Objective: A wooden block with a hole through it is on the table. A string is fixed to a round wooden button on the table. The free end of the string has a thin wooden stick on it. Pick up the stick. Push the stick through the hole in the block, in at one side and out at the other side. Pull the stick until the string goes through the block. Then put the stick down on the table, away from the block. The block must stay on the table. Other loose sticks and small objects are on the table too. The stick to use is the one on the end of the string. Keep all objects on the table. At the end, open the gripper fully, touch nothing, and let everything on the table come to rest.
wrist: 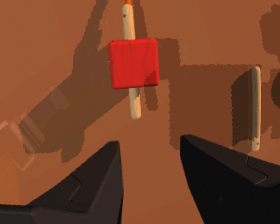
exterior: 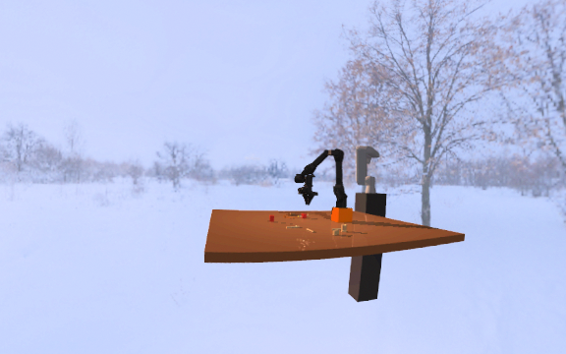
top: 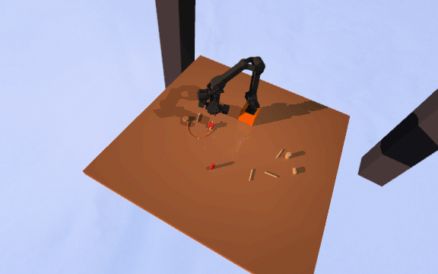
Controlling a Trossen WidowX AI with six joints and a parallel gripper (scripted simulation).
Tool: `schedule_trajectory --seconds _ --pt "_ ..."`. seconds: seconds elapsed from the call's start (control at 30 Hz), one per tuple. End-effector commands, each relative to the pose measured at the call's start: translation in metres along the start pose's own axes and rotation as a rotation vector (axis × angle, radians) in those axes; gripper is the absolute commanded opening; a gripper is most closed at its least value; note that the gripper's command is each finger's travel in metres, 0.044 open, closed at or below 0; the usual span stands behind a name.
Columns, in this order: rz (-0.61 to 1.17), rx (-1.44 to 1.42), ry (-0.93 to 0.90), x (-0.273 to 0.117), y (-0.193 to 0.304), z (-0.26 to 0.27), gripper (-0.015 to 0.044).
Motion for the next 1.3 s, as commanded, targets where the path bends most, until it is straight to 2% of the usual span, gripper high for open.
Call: schedule_trajectory --seconds 0.0,1.27 --pt "0.007 -0.018 -0.001 0.002 0.001 0.001 0.012" --pt "0.007 -0.018 -0.002 0.063 0.0 -0.001 0.012"
Point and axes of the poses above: the point midway between the two fingers, 35 mm back from their tips, its own x axis out along the fingers, its own z axis across the jaws, y = z × x, the point moved 9 cm from there along -x, back along the fingers, and after that the axes turned 6 degrees about x, right-handed, at the moved point
